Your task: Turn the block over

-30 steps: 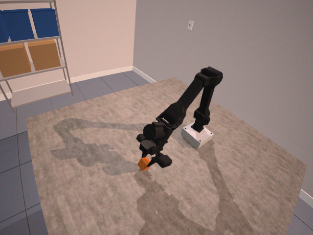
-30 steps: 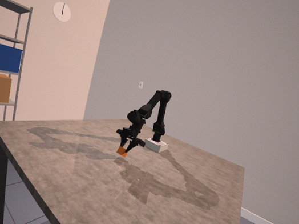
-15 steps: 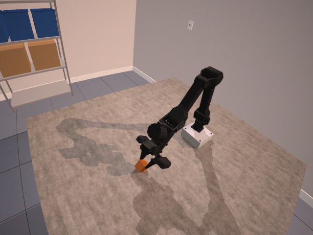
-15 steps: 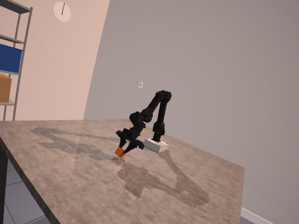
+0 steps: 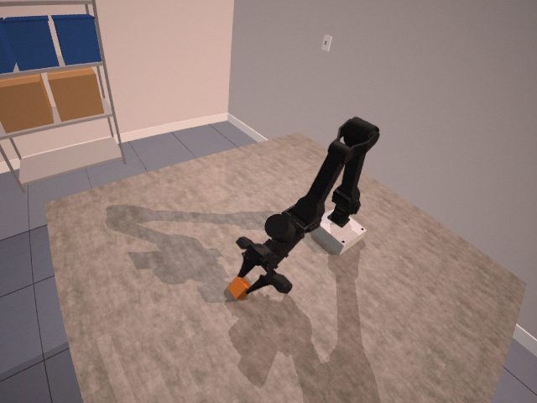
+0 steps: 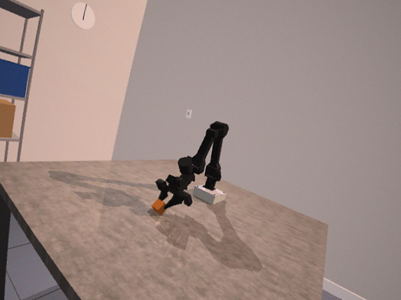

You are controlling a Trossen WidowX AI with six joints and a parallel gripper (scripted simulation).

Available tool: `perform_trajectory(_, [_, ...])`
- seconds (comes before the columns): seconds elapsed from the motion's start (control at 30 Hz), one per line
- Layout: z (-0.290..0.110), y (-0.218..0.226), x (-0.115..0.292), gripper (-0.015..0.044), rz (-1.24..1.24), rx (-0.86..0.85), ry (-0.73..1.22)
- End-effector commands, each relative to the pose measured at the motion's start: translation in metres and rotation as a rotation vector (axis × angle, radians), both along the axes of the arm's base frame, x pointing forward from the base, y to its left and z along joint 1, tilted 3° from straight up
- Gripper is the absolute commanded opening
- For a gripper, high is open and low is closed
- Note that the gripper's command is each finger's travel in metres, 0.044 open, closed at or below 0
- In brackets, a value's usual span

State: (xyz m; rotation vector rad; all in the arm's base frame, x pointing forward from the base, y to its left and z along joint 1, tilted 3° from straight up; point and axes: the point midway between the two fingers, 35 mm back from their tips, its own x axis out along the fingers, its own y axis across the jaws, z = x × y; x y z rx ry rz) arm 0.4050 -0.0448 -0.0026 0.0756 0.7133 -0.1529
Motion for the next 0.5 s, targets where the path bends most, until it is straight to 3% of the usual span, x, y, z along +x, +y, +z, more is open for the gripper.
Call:
perform_trajectory(0.0, [-0.006, 0.001, -0.006, 0.0000, -0.003, -0.010, -0.050])
perform_trajectory(0.47, [-0.002, 0.002, -0.016, 0.0000, -0.007, -0.033, -0.194])
